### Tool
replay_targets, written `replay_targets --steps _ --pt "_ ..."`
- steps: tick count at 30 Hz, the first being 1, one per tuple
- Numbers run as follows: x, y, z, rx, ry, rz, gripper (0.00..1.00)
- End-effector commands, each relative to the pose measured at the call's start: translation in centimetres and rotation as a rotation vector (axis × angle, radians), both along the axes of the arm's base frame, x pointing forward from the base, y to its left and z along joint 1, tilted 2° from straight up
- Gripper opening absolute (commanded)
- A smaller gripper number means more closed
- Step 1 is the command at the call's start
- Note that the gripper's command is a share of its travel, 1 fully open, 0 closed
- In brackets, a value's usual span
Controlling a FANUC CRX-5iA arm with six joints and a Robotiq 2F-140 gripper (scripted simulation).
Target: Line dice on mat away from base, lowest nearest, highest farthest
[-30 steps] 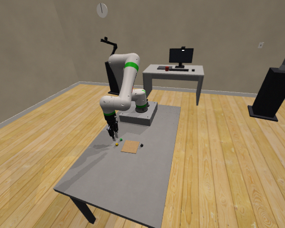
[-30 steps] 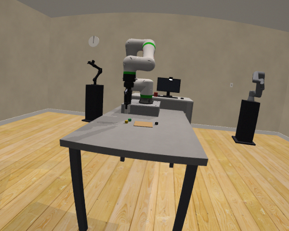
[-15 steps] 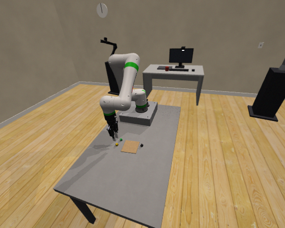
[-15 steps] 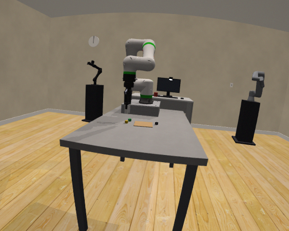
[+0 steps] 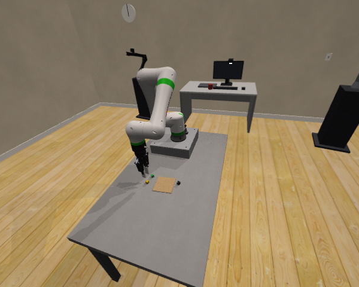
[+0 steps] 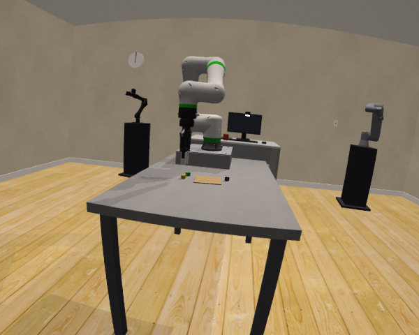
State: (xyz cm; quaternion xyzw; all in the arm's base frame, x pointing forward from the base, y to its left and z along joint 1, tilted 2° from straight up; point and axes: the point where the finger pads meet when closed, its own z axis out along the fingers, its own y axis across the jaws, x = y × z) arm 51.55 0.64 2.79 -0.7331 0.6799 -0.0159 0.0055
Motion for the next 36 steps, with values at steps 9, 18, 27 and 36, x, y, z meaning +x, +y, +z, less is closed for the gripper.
replay_targets --steps 9,18,27,36 --pt "0.0 0.0 -0.7 0.0 0.0 0.0 0.21" --pt "0.1 0.0 -1.6 0.0 0.0 0.0 0.21" --pt "0.1 -0.1 -3.0 0.0 0.0 0.0 0.21" --pt "0.2 -0.1 -4.0 0.0 0.0 0.0 0.21"
